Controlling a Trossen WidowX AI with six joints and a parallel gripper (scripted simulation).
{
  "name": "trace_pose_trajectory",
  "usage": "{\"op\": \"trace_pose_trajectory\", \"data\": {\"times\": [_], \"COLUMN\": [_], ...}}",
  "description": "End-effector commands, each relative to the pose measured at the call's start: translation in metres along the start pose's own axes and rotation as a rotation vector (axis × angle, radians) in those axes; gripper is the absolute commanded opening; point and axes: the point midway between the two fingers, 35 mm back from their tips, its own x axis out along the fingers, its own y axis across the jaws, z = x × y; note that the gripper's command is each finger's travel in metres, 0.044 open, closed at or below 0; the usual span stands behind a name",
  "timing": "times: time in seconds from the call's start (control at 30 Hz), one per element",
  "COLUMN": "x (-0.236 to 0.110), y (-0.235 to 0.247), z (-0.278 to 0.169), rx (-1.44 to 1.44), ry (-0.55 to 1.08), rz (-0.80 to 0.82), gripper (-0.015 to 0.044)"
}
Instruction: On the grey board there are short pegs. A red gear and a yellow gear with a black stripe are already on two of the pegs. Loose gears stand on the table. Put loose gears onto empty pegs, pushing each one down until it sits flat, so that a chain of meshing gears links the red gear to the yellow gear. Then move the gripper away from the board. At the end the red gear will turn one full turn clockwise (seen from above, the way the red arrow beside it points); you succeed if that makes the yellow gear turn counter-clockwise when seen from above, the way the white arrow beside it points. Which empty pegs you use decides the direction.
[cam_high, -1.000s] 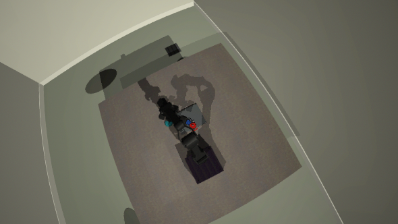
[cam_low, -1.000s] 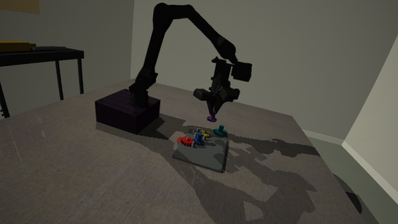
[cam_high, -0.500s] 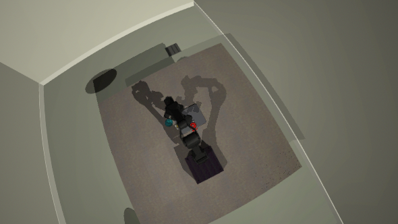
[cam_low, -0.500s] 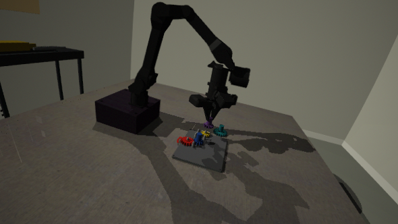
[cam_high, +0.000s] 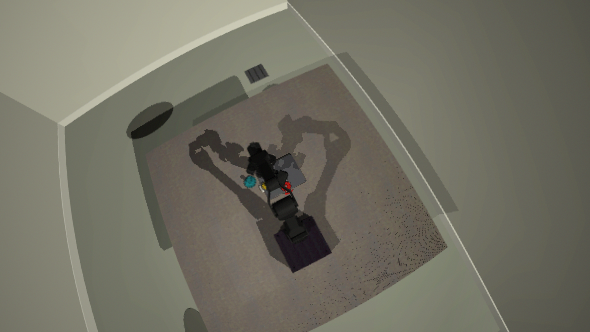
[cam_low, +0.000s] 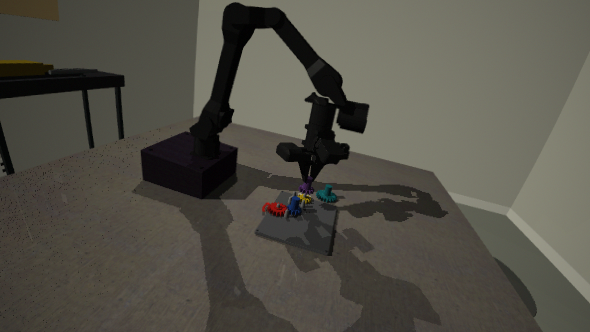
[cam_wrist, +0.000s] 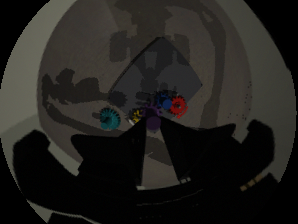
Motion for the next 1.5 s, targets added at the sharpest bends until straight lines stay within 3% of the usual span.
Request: {"op": "trace_pose_trajectory", "data": {"times": [0.0, 0.9, 1.47], "x": [-0.0002, -0.0006, 0.0064], "y": [0.0003, 0.0005, 0.0008], "z": [-0.0001, 0.0001, -0.0002], "rx": [0.087, 0.869, 0.850], "ry": [0.002, 0.003, 0.003], "rz": [0.004, 0.003, 0.003], "gripper": [0.0000, 0.0000, 0.0000]}}
